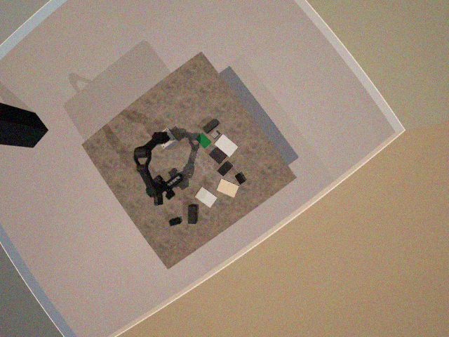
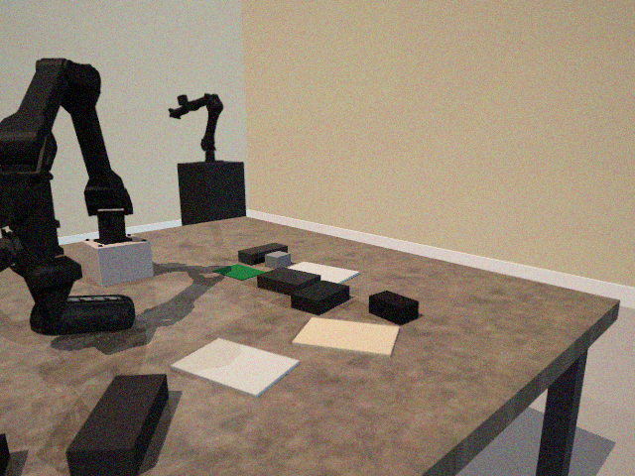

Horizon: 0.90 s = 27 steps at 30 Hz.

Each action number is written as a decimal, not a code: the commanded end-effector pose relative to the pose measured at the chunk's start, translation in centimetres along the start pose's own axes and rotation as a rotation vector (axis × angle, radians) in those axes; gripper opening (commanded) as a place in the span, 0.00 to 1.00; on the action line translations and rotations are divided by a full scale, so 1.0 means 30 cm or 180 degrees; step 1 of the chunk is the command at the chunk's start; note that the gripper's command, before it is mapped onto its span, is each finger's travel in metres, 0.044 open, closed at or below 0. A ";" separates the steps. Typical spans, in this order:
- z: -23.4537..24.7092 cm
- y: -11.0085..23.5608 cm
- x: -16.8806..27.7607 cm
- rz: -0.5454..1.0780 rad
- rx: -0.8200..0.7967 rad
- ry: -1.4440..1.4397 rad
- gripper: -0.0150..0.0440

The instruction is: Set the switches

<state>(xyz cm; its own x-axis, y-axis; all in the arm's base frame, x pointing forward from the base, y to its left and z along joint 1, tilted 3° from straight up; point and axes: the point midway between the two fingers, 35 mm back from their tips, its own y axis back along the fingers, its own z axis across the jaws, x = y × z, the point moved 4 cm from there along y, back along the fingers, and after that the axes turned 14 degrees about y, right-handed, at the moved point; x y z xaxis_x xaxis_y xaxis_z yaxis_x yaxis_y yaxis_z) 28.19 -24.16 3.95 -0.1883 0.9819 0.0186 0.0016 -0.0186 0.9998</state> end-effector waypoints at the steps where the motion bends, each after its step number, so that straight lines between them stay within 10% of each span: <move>1: 0.005 0.022 0.006 -0.0014 -0.0027 -0.0008 0.82; 27: 0.009 0.072 0.043 -0.0011 -0.0028 -0.0007 0.82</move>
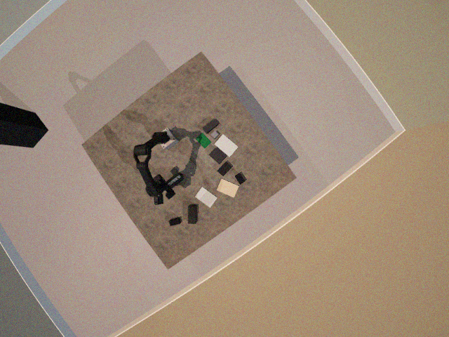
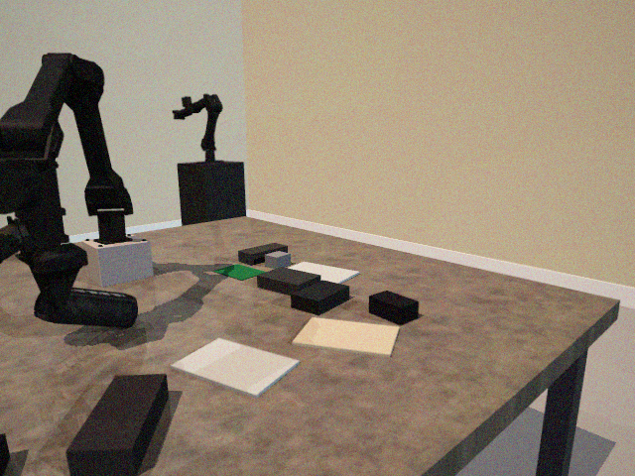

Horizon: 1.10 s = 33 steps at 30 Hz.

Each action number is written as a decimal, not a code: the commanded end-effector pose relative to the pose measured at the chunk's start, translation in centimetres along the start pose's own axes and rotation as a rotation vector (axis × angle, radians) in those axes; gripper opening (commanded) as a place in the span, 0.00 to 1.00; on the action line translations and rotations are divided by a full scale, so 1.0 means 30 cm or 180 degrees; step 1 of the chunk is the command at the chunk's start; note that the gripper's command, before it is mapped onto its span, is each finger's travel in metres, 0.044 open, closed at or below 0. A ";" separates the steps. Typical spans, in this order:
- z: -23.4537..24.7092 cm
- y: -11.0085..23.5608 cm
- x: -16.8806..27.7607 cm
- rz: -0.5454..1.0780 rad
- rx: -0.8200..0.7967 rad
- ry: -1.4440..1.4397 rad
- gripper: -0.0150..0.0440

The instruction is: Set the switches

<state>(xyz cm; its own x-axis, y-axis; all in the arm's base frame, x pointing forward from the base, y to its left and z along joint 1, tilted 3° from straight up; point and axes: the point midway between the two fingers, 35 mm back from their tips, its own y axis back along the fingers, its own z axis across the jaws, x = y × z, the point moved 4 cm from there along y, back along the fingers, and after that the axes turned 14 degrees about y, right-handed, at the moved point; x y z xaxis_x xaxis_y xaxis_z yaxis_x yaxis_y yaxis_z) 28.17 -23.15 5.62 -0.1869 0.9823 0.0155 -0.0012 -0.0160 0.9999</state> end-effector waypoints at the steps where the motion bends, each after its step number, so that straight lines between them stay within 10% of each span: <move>1: 0.003 0.019 0.010 -0.0001 -0.0021 -0.0003 0.82; 33: 0.017 0.084 0.066 0.0005 -0.0022 -0.0003 0.82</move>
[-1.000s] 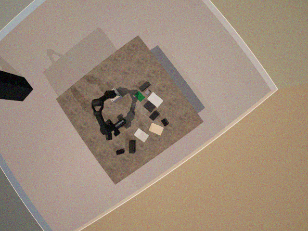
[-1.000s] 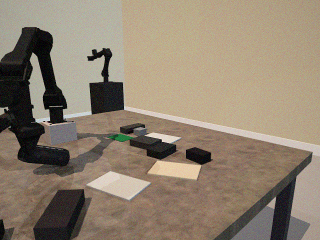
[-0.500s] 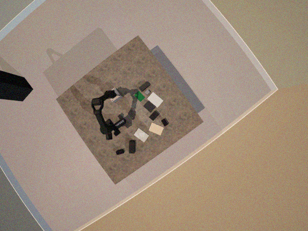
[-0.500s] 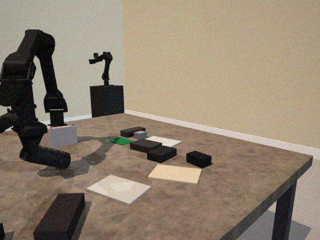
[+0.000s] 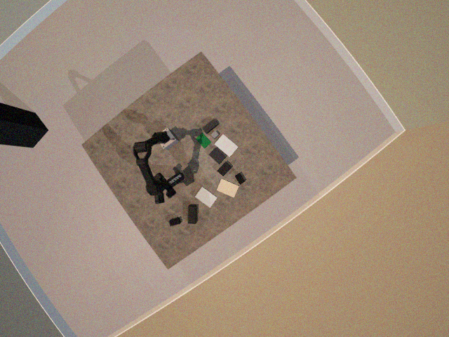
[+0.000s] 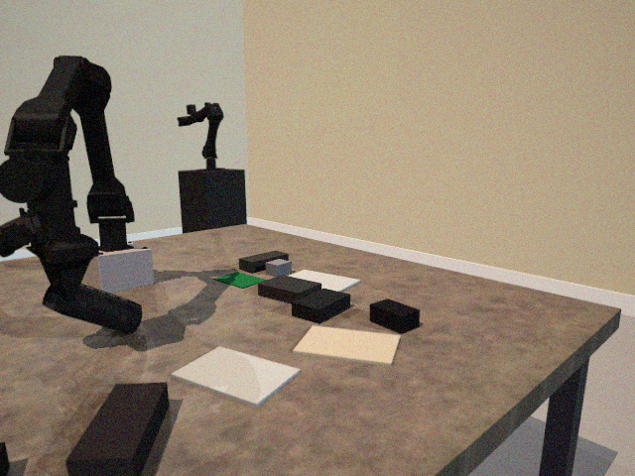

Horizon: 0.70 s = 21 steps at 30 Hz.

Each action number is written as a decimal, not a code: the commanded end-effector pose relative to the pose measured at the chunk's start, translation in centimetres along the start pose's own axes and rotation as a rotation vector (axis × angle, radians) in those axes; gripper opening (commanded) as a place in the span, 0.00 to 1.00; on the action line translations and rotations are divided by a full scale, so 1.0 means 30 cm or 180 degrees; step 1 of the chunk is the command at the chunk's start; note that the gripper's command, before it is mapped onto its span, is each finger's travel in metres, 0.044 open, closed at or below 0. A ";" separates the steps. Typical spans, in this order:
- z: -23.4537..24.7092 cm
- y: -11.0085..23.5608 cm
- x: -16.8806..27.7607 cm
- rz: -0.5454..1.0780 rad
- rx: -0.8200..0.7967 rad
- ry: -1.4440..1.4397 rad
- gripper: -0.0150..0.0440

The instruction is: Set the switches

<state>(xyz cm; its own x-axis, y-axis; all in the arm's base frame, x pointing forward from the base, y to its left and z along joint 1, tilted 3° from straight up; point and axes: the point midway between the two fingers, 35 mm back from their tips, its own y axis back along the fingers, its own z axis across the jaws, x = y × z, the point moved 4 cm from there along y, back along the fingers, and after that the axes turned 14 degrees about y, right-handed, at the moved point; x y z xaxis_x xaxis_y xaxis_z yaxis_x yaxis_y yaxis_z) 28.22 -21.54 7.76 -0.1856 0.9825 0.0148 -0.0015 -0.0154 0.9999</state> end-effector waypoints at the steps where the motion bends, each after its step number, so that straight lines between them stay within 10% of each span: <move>1: 0.006 0.015 0.014 0.0007 -0.0022 0.0001 0.82; 21: 0.016 0.049 0.055 0.0011 -0.0023 0.0001 0.82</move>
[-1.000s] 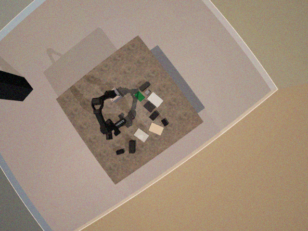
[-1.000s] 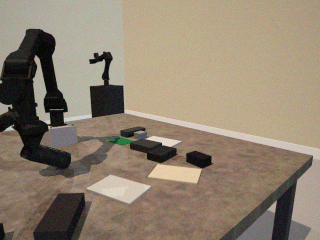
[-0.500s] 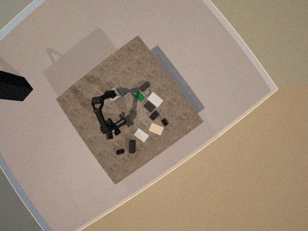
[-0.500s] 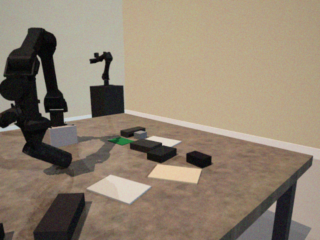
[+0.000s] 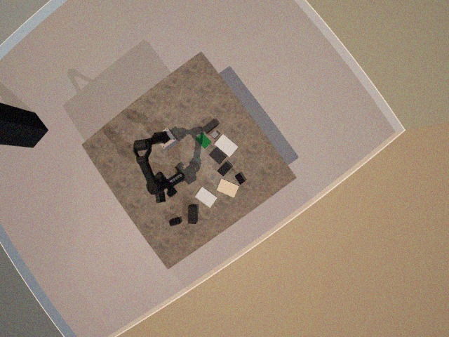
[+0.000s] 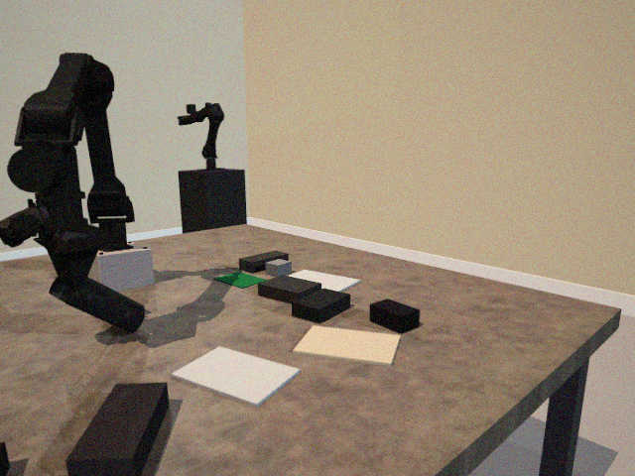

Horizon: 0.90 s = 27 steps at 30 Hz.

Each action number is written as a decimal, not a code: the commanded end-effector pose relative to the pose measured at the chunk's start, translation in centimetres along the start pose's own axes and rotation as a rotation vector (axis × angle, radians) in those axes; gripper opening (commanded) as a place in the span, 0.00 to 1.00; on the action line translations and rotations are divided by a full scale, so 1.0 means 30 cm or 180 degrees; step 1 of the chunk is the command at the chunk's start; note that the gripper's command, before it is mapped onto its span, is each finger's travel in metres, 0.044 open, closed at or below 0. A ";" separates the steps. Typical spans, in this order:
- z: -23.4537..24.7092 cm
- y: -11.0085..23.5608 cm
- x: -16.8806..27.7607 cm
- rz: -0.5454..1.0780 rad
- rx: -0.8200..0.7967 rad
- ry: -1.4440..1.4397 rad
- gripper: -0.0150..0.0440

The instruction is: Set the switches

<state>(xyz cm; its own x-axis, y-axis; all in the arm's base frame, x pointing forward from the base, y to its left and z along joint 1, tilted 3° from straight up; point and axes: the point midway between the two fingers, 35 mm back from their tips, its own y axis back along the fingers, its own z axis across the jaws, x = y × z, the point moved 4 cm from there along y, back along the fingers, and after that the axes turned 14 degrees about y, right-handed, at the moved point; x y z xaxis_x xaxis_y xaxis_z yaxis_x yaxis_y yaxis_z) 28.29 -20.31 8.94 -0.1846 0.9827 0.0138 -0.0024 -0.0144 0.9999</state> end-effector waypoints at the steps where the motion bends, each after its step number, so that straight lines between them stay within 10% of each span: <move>1: 0.007 0.012 0.017 0.0014 -0.0021 0.0005 0.82; 27: 0.021 0.048 0.076 0.0020 -0.0023 0.0005 0.82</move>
<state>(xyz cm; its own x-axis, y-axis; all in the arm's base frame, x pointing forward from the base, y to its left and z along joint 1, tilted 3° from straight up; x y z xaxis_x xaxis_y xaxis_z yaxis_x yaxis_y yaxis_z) 28.42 -18.52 10.23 -0.1840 0.9829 0.0122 -0.0039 -0.0132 0.9999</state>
